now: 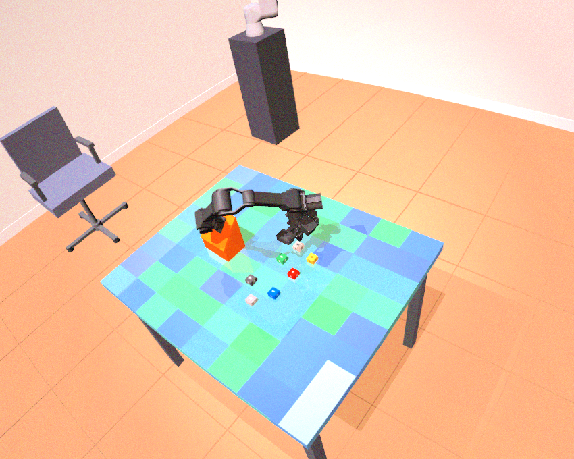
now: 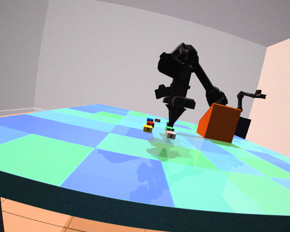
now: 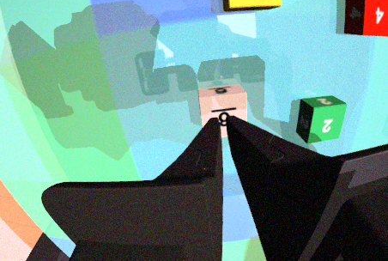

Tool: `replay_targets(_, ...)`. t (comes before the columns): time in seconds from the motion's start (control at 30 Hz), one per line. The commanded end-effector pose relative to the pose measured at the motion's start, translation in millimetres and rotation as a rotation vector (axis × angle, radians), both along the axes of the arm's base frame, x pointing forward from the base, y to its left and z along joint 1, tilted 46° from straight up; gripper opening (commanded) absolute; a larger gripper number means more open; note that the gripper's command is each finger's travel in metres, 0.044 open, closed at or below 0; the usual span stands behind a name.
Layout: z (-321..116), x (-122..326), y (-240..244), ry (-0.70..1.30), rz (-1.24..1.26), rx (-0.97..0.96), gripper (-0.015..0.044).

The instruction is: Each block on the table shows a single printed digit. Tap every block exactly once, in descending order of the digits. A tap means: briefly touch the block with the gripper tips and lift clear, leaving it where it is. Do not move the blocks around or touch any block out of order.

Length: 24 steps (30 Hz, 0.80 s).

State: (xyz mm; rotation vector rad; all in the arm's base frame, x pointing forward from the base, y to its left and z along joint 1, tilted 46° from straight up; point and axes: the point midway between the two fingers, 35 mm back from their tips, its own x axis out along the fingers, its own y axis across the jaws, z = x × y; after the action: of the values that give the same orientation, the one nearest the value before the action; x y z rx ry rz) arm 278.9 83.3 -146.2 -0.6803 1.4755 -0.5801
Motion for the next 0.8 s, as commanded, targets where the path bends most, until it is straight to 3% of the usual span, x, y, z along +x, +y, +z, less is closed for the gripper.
replay_targets(0.0, 33, 3, 37, -0.009, -0.002, 0.013, 0.002)
replay_targets(0.07, 52, 0, 56, -0.009, -0.002, 0.013, 0.002)
replay_targets(0.3, 57, 2, 57, -0.009, -0.002, 0.013, 0.002)
replay_targets(0.57, 137, 67, -18, -0.01, -0.001, 0.009, 0.002)
replay_targets(0.77, 144, 71, -27, -0.01, -0.002, 0.005, 0.002)
